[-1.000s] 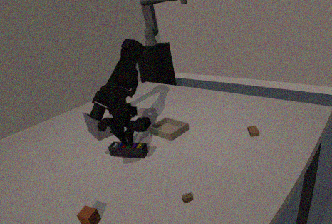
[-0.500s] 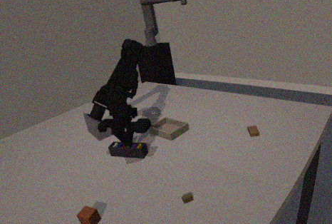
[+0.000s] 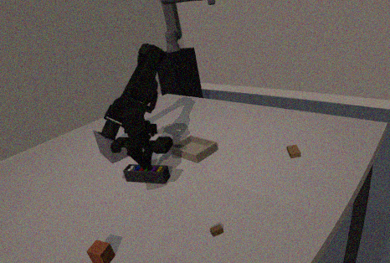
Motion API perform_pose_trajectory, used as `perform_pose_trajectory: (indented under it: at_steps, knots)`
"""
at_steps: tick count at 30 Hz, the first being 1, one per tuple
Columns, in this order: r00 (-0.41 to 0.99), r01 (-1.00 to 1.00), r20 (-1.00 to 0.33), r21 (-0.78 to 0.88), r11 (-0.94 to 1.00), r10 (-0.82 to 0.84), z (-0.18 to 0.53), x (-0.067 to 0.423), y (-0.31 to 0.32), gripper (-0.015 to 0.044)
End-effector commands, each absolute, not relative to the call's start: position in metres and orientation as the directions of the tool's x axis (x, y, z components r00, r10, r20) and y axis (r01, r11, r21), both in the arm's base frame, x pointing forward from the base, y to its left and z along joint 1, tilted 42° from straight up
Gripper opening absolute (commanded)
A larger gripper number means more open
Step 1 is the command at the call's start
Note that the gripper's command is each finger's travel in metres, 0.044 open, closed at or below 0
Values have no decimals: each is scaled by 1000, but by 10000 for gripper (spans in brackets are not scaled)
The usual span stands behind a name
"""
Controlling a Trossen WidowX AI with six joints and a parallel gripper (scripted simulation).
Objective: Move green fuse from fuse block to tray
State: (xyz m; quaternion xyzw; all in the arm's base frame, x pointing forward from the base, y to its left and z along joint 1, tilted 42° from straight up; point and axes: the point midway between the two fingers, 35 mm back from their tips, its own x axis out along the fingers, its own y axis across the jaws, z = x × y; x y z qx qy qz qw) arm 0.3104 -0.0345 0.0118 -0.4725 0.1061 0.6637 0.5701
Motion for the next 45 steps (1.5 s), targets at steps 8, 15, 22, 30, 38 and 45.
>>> perform_pose_trajectory:
  at_steps: [8,15,22,30,38,45]
  knots:
    - [96,-856,-748,-399,-330,656,16,310,-38,0]
    - [96,-856,-748,-399,-329,657,19,310,-40,0]
    - [96,-856,-748,-398,-329,657,21,309,-43,0]
    - [96,-857,-748,-398,-328,657,24,309,-45,0]
    - [96,-857,-748,-398,-328,657,27,309,-48,0]
    - [96,-857,-747,-398,-327,657,30,308,-50,0]
